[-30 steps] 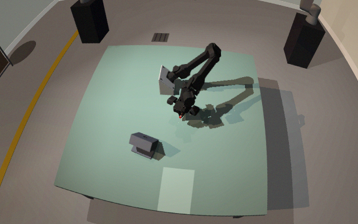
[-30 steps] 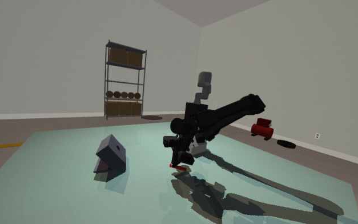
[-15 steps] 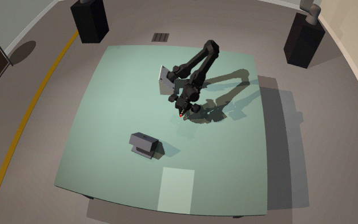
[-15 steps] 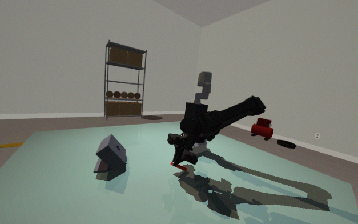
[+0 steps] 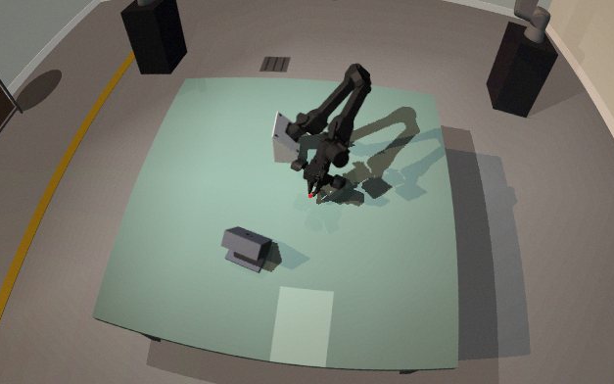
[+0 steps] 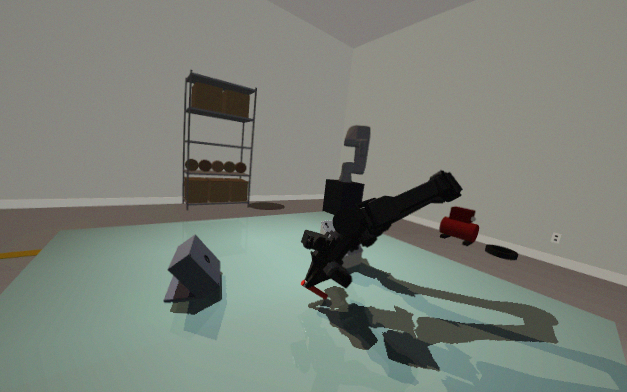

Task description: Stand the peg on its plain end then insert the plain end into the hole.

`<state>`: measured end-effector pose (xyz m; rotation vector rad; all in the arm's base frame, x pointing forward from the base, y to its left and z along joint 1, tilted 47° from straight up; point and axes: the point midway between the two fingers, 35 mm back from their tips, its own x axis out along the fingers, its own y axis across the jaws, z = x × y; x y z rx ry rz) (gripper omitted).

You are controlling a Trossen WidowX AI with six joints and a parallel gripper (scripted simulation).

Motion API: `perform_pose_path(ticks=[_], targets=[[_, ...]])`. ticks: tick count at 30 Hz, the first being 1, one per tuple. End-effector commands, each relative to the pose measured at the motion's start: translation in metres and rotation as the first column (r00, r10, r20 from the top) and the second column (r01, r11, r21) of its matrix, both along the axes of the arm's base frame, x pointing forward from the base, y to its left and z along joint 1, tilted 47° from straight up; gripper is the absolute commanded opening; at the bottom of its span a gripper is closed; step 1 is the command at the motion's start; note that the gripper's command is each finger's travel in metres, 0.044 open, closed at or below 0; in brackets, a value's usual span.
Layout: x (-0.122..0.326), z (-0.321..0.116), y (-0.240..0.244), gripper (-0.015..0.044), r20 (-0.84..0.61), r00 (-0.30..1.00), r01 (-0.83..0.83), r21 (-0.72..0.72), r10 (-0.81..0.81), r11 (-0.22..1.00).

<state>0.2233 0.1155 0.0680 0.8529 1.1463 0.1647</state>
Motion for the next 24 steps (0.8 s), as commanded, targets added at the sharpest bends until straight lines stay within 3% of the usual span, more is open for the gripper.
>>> perform_pose_path(ticks=[1,24], targets=[[-0.003,0.001,0.0,0.0049,0.018,1.0,0.023,-0.008,-0.023,1.0],[-0.016,0.009,-0.002,0.0049,0.157,0.976,0.161,-0.054,-0.151,0.986]])
